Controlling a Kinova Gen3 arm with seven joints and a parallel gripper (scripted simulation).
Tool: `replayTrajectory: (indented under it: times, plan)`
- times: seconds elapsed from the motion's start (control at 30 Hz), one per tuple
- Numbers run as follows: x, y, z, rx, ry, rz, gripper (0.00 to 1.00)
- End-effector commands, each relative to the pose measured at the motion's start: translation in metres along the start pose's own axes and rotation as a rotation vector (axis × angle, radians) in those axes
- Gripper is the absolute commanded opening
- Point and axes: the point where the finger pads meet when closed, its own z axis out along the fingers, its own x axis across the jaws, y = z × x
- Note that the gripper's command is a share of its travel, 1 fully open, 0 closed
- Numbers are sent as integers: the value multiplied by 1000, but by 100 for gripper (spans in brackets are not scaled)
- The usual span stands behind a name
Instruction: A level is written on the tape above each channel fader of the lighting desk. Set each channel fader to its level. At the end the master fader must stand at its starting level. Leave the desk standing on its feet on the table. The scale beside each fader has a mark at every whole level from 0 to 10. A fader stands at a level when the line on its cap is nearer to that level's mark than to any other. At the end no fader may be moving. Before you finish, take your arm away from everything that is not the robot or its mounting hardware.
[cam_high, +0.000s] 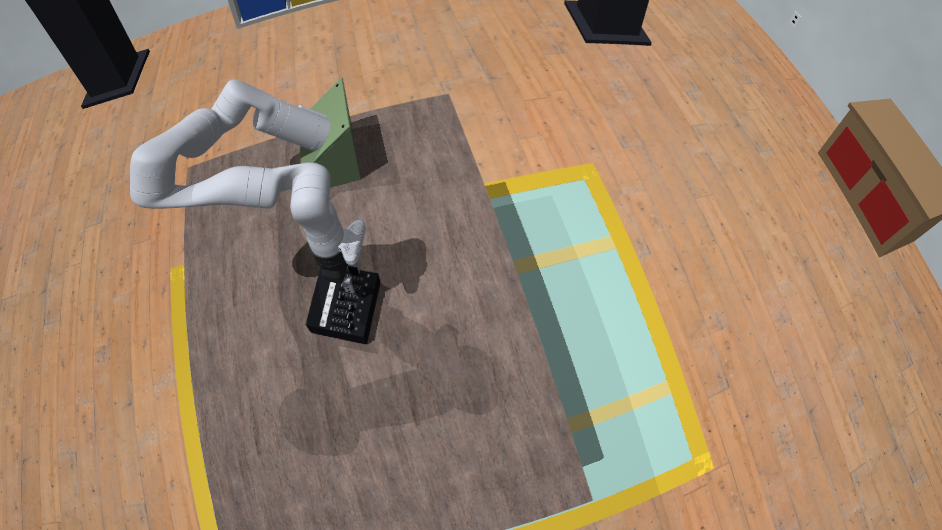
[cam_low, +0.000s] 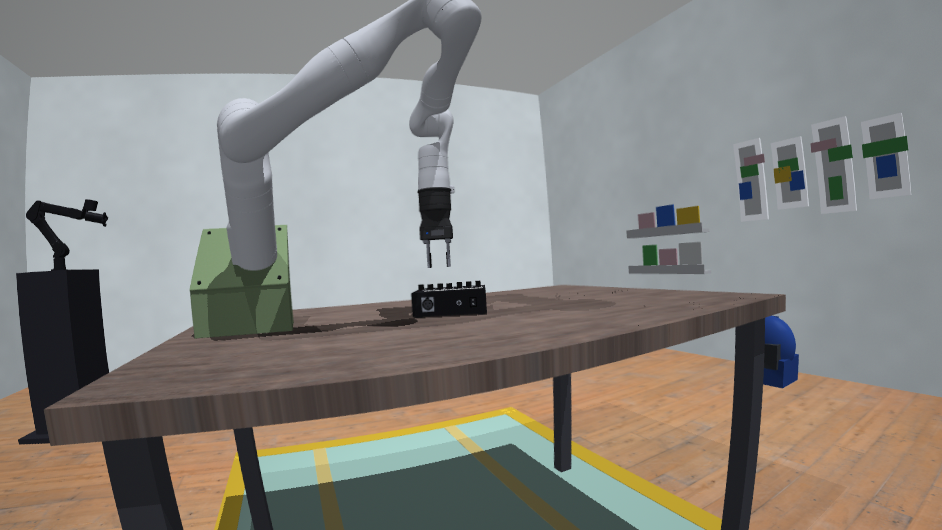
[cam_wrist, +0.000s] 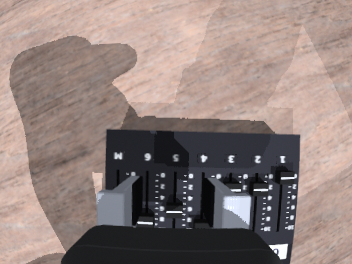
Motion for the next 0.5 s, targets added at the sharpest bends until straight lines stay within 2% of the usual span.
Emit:
replayTrajectory:
  times: [0.0,0.1,0.17,0.47]
  plan:
    - [2,-2,-9,6,5,1,100]
    - [2,-2,-21,6,5,1,100]
    - [2,-2,-21,6,5,1,100]
    - [1,-1,-64,6,5,1,100]
